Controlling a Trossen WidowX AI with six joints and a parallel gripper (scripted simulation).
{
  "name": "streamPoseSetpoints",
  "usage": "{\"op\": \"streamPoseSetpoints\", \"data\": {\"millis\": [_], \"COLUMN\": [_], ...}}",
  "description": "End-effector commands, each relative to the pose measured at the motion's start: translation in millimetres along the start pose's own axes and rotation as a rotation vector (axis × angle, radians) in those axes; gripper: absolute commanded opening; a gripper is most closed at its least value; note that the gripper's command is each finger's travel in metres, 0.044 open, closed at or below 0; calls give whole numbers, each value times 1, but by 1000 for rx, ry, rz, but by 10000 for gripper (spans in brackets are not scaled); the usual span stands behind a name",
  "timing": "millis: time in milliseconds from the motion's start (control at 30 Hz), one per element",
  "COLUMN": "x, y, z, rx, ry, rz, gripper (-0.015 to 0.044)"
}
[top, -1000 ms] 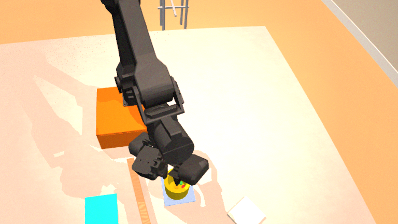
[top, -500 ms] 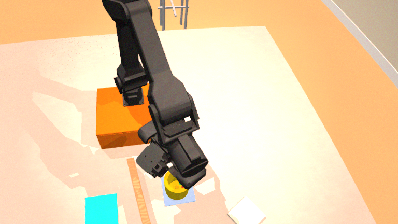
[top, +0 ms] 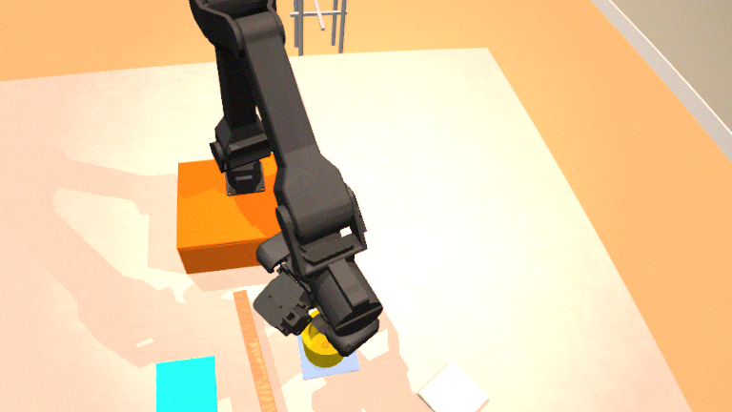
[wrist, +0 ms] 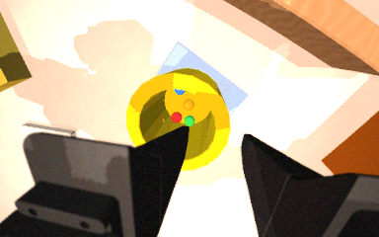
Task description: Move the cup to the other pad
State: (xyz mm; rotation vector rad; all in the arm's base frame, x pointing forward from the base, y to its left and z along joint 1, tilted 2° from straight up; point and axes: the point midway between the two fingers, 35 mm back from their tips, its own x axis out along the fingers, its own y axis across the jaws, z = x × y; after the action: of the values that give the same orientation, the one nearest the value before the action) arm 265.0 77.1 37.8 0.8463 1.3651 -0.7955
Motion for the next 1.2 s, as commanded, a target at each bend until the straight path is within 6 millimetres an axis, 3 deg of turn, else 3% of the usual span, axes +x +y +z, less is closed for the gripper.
{"op": "streamPoseSetpoints", "data": {"millis": [0, 667, 900, 1167], "x": [8, 41, 42, 40], "y": [-2, -5, -5, -3], "z": [0, 0, 0, 0], "rx": [5, 5, 5, 4], "ry": [-3, -3, -3, 1], "rz": [-7, -8, -8, -4], "gripper": [167, 167, 167, 113]}}
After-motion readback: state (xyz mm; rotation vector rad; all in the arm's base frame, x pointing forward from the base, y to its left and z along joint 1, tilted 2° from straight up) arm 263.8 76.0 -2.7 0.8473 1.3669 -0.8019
